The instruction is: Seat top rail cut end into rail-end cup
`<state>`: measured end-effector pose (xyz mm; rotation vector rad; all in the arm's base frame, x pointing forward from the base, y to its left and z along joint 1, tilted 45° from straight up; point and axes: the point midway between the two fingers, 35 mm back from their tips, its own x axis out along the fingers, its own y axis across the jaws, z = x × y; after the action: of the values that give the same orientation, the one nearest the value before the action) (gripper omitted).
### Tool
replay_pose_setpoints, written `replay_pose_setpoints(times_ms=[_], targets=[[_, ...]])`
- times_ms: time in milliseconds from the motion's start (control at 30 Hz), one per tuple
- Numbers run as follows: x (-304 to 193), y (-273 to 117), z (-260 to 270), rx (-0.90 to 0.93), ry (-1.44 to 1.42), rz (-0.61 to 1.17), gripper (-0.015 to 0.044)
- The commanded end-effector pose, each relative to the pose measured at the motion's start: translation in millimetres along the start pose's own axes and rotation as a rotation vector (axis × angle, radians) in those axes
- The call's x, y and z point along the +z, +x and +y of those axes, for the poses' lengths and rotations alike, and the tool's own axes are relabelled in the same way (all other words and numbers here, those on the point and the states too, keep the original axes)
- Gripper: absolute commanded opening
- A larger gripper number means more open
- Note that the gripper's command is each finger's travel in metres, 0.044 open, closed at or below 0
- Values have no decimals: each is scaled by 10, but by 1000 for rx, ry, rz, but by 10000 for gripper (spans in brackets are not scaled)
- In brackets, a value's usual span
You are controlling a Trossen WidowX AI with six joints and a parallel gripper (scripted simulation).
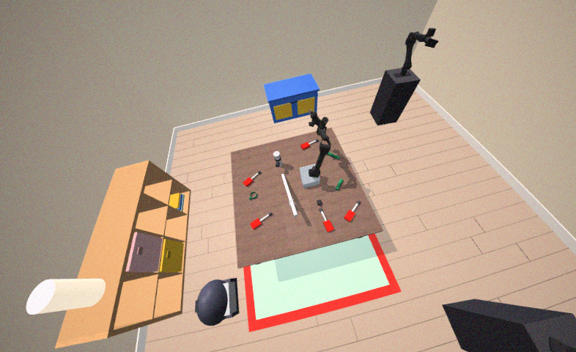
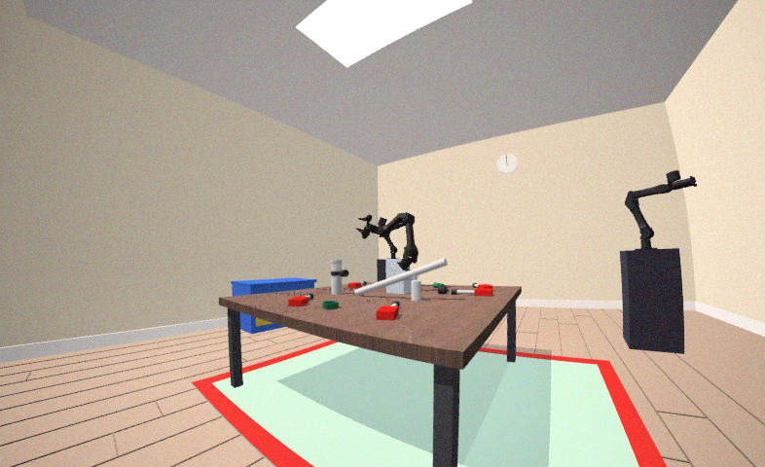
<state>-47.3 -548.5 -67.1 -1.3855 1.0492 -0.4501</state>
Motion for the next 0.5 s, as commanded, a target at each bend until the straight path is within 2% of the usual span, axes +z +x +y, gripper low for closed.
replay_pose_setpoints(times_ms=[0,133,467], targets=[[11,5,-5,1,5,-3,426],[291,119,-134,34,118,-69,440],[1732,310,-665,280,560,-346,440]])
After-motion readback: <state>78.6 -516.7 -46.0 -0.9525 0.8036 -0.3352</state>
